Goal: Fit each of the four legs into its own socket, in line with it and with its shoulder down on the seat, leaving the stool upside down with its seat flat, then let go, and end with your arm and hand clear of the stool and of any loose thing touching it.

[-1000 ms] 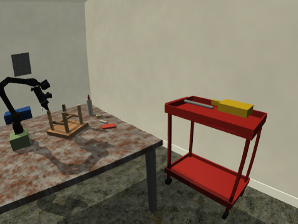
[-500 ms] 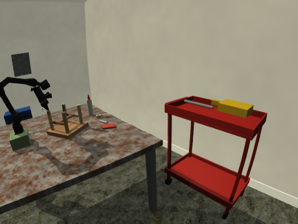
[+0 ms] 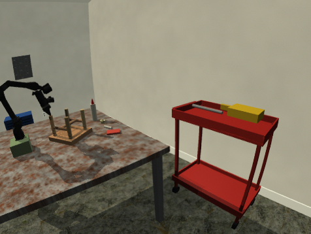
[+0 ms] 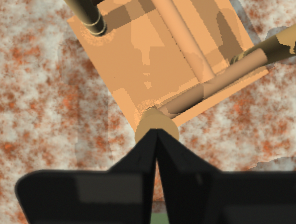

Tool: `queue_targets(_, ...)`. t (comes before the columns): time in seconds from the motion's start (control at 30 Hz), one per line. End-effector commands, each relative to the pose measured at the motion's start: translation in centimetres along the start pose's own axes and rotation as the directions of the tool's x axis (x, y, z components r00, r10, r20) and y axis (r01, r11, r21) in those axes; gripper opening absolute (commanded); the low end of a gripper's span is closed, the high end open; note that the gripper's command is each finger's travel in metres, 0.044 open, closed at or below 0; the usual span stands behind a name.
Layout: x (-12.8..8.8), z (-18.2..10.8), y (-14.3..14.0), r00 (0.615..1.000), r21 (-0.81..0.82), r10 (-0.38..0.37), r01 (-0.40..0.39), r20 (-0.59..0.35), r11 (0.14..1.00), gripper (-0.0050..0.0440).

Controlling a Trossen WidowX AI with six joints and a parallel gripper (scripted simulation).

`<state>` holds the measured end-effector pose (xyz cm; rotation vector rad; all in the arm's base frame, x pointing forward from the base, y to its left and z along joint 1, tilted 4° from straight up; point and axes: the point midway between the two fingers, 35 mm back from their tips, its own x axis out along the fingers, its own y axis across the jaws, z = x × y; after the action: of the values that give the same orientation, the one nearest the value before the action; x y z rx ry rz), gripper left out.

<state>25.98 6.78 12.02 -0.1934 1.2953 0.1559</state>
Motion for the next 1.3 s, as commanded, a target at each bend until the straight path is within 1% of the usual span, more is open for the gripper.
queue_targets(0.0,2.1,-0.7,0.0,0.999,-0.004,-0.004,0.004,-0.052,1.0,0.0)
queue_targets(0.57,2.0,-0.7,0.0,0.999,-0.004,-0.004,0.004,-0.051,1.0,0.0)
queue_targets(0.9,0.7,-0.1,0.0,0.999,-0.003,-0.003,0.002,-0.036,1.0,0.0)
queue_targets(0.97,0.7,-0.1,0.0,0.999,-0.003,-0.003,0.002,-0.036,1.0,0.0)
queue_targets(1.27,-0.7,0.4,0.0,1.0,-0.002,-0.001,0.001,-0.02,1.0,0.0)
